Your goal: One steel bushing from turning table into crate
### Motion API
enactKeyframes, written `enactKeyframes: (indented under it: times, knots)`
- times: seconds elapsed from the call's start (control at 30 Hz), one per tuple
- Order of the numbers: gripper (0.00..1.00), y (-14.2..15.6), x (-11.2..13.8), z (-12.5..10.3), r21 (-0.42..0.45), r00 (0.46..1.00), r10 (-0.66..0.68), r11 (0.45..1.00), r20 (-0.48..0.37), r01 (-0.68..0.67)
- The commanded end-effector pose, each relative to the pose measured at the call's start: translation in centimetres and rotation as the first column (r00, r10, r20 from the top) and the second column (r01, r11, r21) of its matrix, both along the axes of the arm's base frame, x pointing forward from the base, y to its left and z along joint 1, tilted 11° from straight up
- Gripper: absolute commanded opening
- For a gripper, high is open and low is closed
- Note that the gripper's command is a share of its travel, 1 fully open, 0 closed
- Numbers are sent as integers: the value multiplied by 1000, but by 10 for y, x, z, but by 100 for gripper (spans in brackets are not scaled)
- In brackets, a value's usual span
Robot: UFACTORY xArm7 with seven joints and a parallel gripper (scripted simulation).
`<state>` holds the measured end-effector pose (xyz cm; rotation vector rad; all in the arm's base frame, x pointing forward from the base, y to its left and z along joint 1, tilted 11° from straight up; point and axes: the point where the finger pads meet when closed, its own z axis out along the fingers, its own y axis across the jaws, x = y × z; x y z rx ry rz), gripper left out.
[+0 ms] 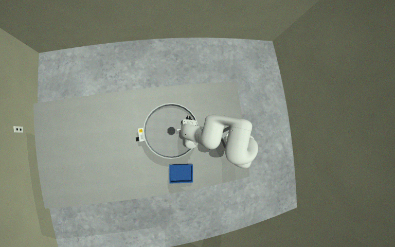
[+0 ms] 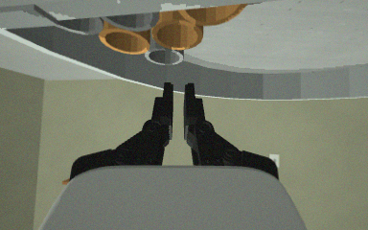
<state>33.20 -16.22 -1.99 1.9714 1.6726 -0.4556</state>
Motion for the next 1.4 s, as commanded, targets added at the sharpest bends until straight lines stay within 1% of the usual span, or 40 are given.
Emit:
enactKeyframes:
  times: [0.0,0.23,0.5,1.03,1.23,1.37]
  knots:
    - [11,0,1,0,-1,1000,0,1000,2,0]
    - [11,0,2,-4,-1,1000,0,1000,2,0]
    - [11,1,4,-16,-1,1000,0,1000,2,0]
    - [11,1,4,-17,-1,1000,0,1000,2,0]
    - [11,2,5,-25,-1,1000,0,1000,2,0]
    - [11,2,6,-27,-1,1000,0,1000,2,0]
